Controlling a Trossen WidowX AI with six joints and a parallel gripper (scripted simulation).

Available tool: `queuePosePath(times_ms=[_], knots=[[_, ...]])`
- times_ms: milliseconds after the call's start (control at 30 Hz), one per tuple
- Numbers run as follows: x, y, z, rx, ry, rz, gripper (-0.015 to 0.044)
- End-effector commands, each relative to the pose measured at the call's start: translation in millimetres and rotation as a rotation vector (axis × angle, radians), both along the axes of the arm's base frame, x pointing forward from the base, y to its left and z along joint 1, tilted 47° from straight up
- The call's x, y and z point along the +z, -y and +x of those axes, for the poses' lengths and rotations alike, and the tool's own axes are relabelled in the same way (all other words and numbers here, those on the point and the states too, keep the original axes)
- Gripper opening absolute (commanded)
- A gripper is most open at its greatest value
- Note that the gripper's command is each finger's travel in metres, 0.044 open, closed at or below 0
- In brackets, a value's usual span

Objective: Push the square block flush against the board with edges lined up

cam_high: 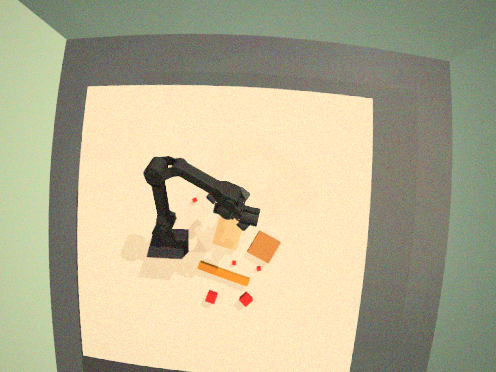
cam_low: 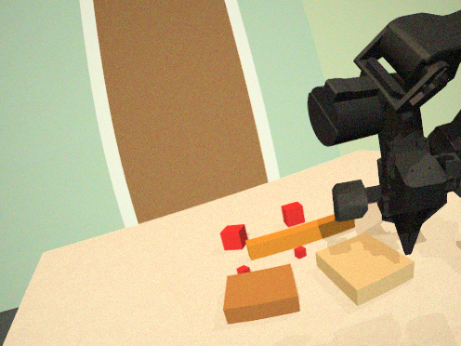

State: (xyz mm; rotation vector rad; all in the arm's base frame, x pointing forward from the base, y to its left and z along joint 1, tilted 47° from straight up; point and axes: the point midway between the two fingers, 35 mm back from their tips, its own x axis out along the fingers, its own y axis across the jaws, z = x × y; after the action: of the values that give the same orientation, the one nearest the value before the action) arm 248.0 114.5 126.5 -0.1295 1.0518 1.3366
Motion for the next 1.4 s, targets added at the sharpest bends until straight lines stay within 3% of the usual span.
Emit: queuePosePath(times_ms=[0,967,1133,1367], knots=[[-3,4,-8,-0.079,-0.084,-0.02,0.0],[-24,27,-67,-0.75,-0.806,-0.146,0.0],[-26,26,-68,-0.766,-0.822,-0.149,0.0],[-60,-12,-77,-0.763,-0.824,-0.144,0.0]])
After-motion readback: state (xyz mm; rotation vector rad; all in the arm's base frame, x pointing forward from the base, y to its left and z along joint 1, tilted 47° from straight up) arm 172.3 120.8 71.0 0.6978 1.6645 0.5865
